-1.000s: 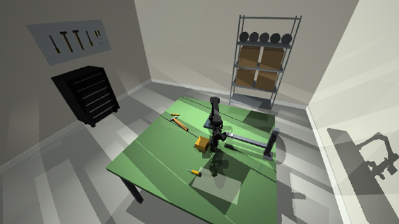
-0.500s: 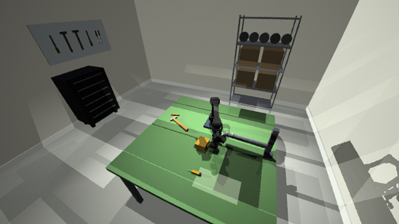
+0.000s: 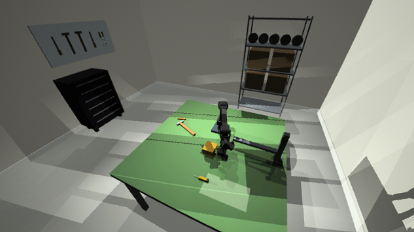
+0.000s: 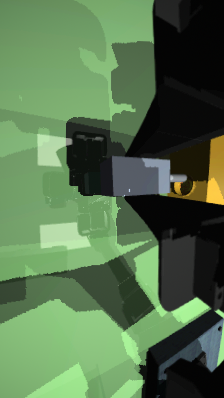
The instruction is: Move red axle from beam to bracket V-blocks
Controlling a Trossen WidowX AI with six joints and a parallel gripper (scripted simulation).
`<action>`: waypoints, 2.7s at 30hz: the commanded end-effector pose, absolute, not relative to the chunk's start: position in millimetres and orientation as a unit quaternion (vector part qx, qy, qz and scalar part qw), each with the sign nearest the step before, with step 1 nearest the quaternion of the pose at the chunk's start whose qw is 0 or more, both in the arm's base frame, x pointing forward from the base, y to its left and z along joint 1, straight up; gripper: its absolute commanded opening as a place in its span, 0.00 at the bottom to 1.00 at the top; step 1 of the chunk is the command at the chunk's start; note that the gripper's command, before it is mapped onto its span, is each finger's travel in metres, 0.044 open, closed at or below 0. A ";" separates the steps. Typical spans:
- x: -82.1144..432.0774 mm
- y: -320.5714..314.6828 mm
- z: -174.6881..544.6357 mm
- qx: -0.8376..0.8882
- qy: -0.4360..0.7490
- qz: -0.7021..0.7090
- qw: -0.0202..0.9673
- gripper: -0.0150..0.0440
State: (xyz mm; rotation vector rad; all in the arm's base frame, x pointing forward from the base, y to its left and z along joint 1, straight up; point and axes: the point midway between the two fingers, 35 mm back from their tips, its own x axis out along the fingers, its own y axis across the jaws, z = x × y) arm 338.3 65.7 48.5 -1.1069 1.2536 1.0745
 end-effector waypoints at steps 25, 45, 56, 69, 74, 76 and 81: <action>332.4 38.5 36.7 -0.466 0.531 0.450 0.546 0.25; 326.3 17.2 36.4 -0.467 0.531 0.450 0.546 0.25; 332.1 35.1 36.8 -0.466 0.531 0.450 0.546 0.25; 340.9 75.2 39.6 -0.466 0.530 0.451 0.547 0.25; 341.3 75.2 47.1 -0.466 0.530 0.451 0.547 0.25; 341.4 75.3 50.3 -0.466 0.530 0.451 0.547 0.25; 341.5 75.3 58.2 -0.466 0.530 0.451 0.547 0.25</action>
